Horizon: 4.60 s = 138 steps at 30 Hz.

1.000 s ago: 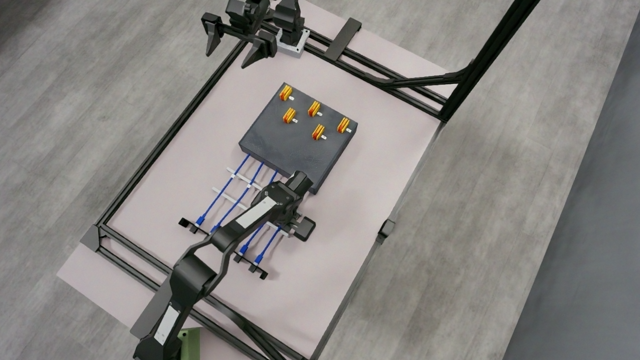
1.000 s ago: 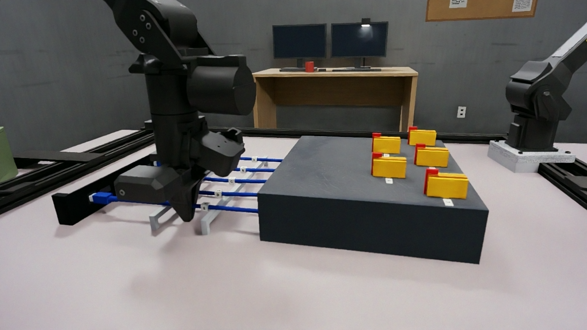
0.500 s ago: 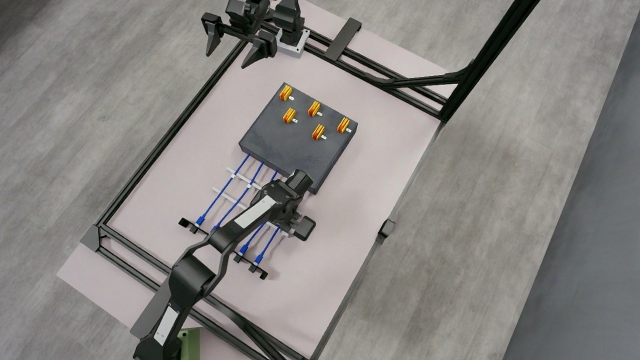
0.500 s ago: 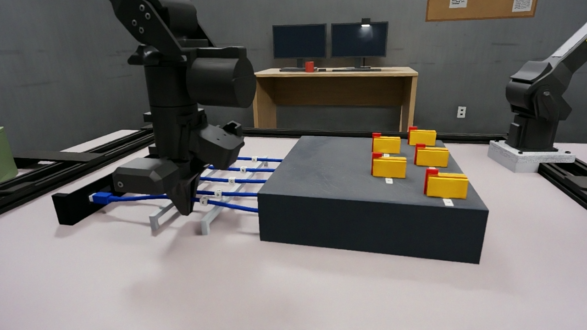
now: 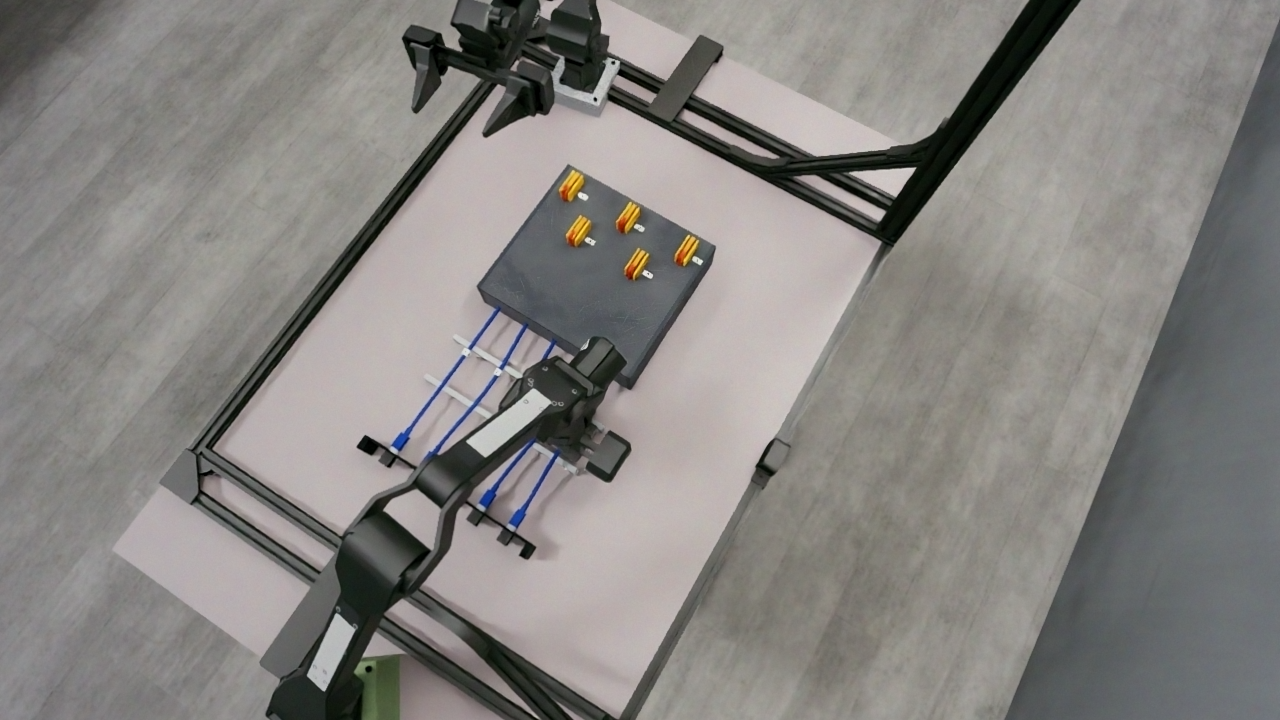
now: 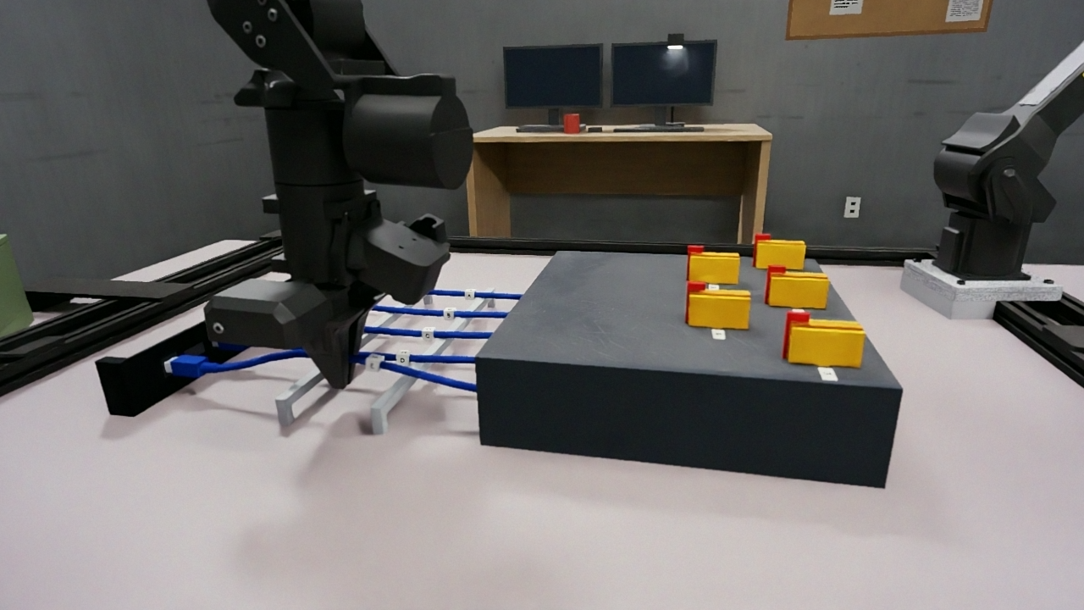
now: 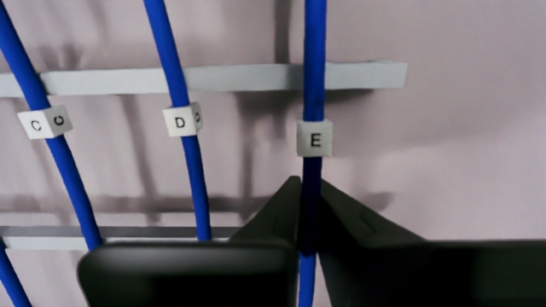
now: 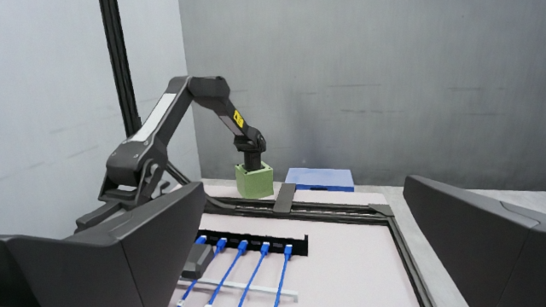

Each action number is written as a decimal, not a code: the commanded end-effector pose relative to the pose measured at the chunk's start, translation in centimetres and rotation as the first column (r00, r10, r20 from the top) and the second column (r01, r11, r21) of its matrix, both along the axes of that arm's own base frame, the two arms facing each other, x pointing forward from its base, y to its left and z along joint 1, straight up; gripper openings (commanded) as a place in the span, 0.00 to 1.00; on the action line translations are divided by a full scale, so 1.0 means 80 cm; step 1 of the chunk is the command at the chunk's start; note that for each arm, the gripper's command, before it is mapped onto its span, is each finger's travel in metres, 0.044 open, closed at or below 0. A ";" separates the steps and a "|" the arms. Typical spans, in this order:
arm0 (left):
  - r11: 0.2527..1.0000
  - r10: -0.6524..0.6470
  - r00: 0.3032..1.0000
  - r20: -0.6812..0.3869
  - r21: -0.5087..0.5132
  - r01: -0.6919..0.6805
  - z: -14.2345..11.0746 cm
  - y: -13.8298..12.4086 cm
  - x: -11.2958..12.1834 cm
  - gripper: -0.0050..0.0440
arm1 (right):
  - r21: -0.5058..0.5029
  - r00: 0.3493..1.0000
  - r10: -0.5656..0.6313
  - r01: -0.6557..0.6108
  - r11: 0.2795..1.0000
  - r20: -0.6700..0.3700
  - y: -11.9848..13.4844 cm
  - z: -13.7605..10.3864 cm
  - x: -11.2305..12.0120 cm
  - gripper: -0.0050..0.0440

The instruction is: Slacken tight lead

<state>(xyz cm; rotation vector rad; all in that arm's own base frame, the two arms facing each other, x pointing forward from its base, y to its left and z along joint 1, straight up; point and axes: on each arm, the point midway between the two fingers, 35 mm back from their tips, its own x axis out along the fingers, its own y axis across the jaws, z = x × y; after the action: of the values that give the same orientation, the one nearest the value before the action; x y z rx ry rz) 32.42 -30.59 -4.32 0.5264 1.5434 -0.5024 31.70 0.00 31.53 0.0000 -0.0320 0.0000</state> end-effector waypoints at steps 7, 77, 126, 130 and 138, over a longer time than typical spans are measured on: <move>1.000 0.000 1.000 0.029 -0.027 0.000 0.032 -0.006 0.006 0.00 | 0.000 1.000 0.000 0.000 1.000 0.017 0.000 0.009 -0.002 1.00; 0.999 0.001 0.999 0.039 -0.037 0.001 0.045 -0.006 0.007 0.53 | 0.000 1.000 0.000 0.000 1.000 0.017 0.000 0.009 -0.002 1.00; 1.000 0.000 1.000 0.028 -0.025 0.000 0.037 -0.004 0.004 0.53 | 0.000 -0.031 0.006 0.179 0.984 -0.999 0.104 -0.306 -0.105 0.53; 1.000 0.000 1.000 0.028 -0.025 0.000 0.037 -0.004 0.004 0.53 | 0.000 -0.031 0.006 0.179 0.984 -0.999 0.104 -0.306 -0.105 0.53; 1.000 0.000 1.000 0.028 -0.025 0.000 0.037 -0.004 0.004 0.53 | 0.000 -0.031 0.006 0.179 0.984 -0.999 0.104 -0.306 -0.105 0.53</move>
<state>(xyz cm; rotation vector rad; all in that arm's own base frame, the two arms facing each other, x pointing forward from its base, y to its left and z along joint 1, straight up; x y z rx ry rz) 32.38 -30.54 -2.51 0.5239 1.5362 -0.5040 23.30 8.35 7.01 0.1321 1.5695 -0.1382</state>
